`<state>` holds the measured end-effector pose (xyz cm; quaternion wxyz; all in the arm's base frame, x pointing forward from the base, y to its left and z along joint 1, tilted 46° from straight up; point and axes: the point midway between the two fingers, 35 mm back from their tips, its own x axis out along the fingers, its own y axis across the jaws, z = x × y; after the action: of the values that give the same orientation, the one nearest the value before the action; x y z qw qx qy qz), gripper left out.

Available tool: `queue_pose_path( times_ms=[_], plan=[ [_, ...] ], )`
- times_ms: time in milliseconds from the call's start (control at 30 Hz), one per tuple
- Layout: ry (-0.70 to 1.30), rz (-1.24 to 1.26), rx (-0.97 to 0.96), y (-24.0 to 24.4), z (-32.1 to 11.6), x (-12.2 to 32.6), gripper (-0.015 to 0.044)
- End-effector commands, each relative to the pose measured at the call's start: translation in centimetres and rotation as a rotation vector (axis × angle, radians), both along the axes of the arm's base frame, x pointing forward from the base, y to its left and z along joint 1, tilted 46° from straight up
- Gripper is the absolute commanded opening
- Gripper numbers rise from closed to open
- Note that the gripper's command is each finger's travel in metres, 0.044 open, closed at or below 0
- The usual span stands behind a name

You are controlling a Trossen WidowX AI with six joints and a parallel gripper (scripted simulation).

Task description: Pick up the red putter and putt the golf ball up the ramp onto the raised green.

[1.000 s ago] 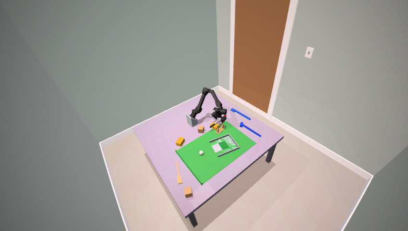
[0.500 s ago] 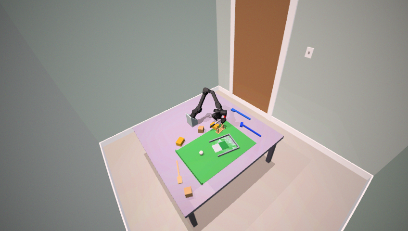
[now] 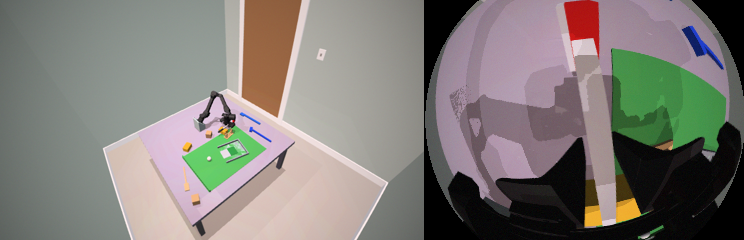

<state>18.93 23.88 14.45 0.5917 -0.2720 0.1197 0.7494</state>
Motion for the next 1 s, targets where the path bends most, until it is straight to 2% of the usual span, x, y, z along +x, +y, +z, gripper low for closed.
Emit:
queue_pose_path(
  times_ms=[0,200,967],
  plan=[
    [-0.001,0.001,0.001,0.0,0.0,0.0,0.0040],
    [-0.001,0.001,0.000,-0.1,0.1,0.0,0.0000],
    [0.002,0.000,-0.007,-7.2,6.7,1.1,0.0000]
  ],
)
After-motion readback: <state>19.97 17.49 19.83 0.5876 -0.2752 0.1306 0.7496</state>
